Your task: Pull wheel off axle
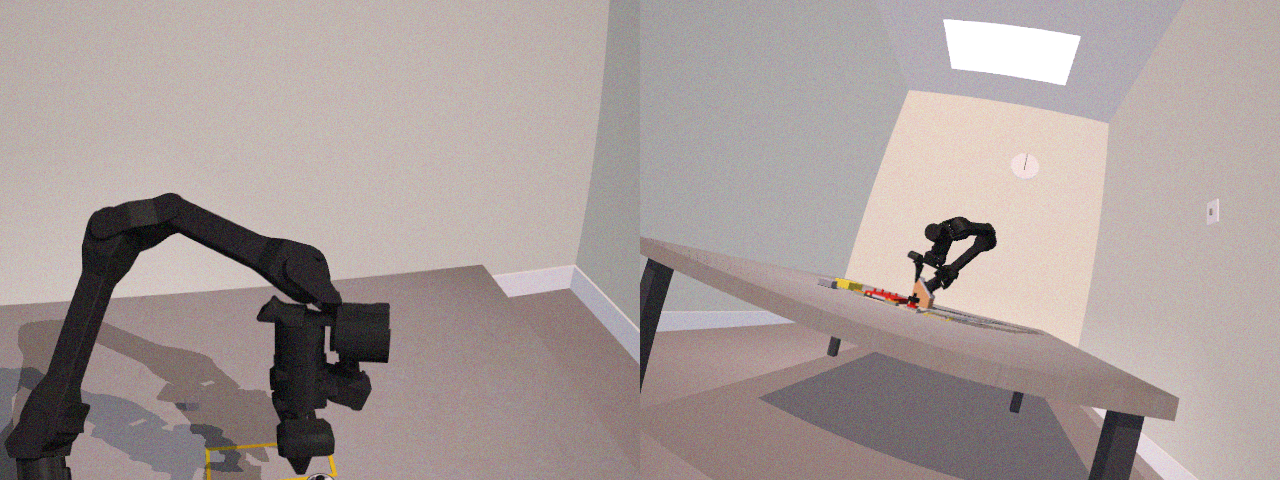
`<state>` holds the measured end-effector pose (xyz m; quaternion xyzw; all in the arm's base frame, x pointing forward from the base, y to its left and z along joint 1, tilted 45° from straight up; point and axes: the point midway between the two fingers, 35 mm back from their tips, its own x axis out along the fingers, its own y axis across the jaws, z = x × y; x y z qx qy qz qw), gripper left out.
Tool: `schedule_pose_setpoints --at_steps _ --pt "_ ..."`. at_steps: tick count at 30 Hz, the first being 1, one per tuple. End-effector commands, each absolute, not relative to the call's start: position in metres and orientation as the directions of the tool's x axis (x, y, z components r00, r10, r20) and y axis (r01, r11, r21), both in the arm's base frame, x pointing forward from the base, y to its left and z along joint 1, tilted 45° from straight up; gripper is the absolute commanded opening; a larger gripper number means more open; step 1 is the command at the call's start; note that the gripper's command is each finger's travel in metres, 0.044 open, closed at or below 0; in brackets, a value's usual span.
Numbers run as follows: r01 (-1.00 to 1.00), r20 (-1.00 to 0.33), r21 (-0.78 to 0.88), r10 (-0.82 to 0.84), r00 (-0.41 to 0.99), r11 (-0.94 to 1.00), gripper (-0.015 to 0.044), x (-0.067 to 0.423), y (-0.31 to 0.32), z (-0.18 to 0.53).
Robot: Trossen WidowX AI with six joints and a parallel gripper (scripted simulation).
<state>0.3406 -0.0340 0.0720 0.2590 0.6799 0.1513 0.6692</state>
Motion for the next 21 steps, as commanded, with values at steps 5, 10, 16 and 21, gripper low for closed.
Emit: schedule_pose_setpoints --at_steps 5,10,16,21 --pt "0.099 -0.715 0.699 0.689 0.123 0.708 0.03 0.355 -0.067 0.075" --pt "0.099 -0.715 0.699 0.689 0.123 0.708 0.03 0.357 -0.069 0.074" --pt "0.099 -0.715 0.699 0.688 0.123 0.709 0.03 0.362 -0.058 0.061" --pt "0.099 -0.714 0.699 0.689 0.124 0.708 0.03 0.366 -0.035 0.037"
